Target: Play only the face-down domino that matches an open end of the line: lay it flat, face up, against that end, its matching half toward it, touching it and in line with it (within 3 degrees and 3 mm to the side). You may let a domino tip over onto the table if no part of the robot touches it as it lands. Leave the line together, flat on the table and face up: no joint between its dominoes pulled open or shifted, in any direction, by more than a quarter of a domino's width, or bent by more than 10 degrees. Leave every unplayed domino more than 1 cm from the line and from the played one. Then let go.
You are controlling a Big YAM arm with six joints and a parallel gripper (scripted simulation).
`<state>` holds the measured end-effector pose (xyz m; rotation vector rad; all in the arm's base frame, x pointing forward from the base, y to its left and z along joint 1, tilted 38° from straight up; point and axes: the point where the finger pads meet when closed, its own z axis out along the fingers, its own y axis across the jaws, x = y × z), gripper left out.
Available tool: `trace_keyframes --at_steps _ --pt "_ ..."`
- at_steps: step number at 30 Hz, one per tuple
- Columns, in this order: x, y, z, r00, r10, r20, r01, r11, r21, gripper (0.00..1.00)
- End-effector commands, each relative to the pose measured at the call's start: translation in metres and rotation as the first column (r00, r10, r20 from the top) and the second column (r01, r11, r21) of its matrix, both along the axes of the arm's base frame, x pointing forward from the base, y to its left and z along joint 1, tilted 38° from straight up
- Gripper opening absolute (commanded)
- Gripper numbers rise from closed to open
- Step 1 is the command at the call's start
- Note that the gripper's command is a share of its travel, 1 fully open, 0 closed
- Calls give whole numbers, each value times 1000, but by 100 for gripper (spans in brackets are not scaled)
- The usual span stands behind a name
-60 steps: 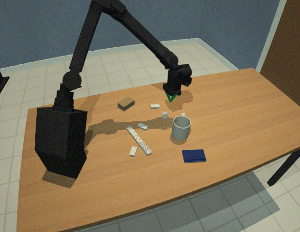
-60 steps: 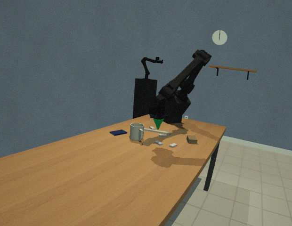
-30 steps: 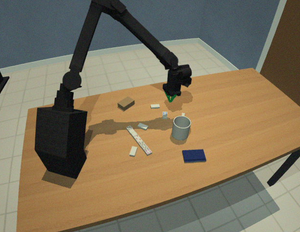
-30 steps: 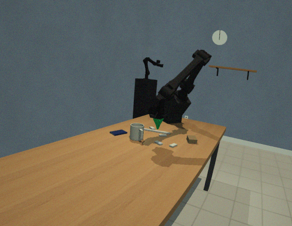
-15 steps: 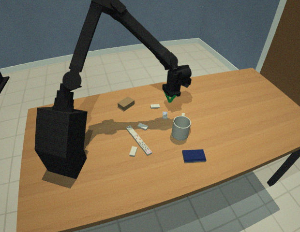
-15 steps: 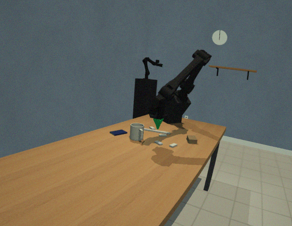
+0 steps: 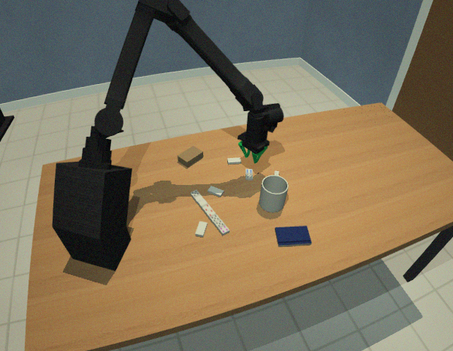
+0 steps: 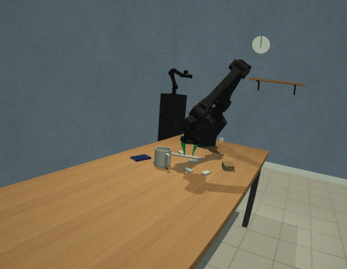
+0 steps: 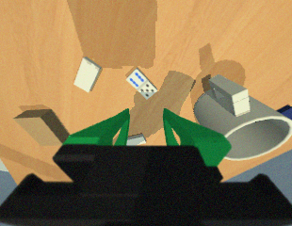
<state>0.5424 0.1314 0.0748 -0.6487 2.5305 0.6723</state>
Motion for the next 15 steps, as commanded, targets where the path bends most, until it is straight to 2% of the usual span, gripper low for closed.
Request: trace_keyframes --at_steps 1,3,4,7,11,13,15 --pt "11 -2 26 991 72 111 -70 997 -23 45" --pt "11 -2 26 991 72 111 -70 997 -23 45" --pt "3 -1 6 997 53 52 -52 998 -20 45" --pt "6 1 12 972 184 149 -174 982 -77 45" --pt "10 4 20 897 357 262 -322 932 -169 45" --pt "11 5 24 853 426 301 -376 902 -212 45" --pt "11 5 24 843 440 310 -387 895 -221 45"
